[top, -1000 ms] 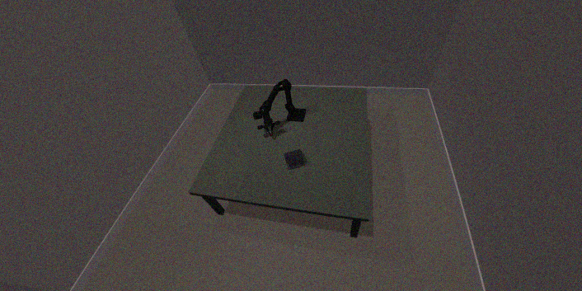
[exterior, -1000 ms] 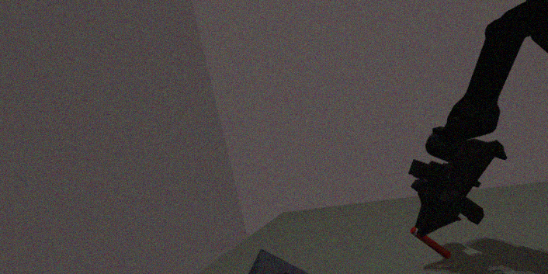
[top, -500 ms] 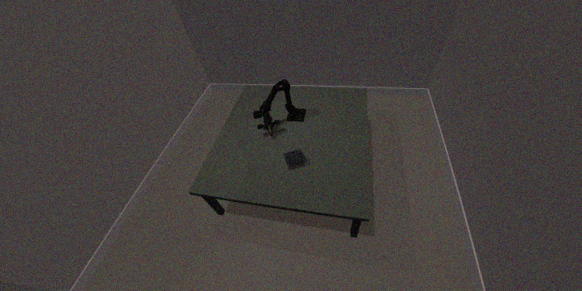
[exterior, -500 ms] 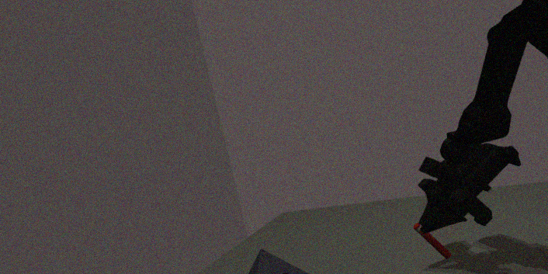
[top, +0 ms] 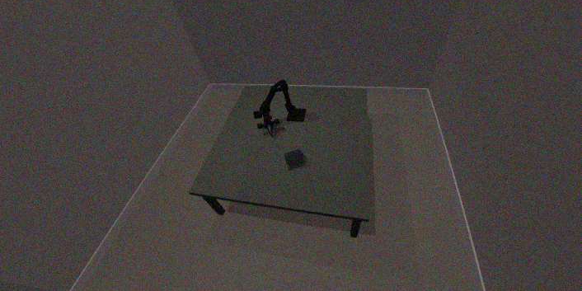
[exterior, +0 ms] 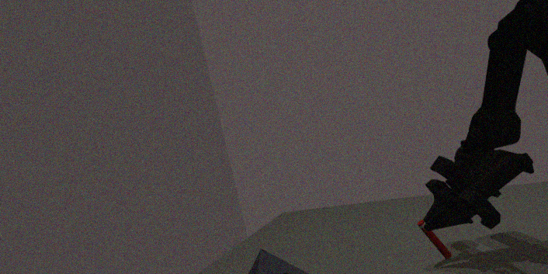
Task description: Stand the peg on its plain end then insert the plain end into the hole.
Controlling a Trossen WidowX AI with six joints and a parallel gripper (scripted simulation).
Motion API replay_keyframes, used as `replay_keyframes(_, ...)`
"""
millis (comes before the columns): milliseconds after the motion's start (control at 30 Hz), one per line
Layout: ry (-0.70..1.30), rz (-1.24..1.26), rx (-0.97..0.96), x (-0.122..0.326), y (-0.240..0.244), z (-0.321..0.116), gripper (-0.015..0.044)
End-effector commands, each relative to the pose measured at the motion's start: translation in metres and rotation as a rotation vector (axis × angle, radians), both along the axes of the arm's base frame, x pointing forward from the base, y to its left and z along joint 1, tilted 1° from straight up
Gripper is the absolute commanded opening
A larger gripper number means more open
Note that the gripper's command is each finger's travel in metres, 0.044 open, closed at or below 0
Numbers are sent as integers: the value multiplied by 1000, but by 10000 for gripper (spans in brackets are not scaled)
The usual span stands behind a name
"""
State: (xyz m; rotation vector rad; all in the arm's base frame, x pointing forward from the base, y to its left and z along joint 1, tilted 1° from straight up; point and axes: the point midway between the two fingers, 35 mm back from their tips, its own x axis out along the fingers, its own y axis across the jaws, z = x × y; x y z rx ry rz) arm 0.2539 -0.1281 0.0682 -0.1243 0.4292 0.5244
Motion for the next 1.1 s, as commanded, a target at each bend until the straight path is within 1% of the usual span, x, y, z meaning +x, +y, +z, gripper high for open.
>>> replay_keyframes(0, -34, 3, 17, -2, -1, 0, 49)
replay_keyframes(867, -228, 5, 131, -18, -9, -4, 49)
replay_keyframes(1067, -201, 5, 116, -18, -10, -2, 49)
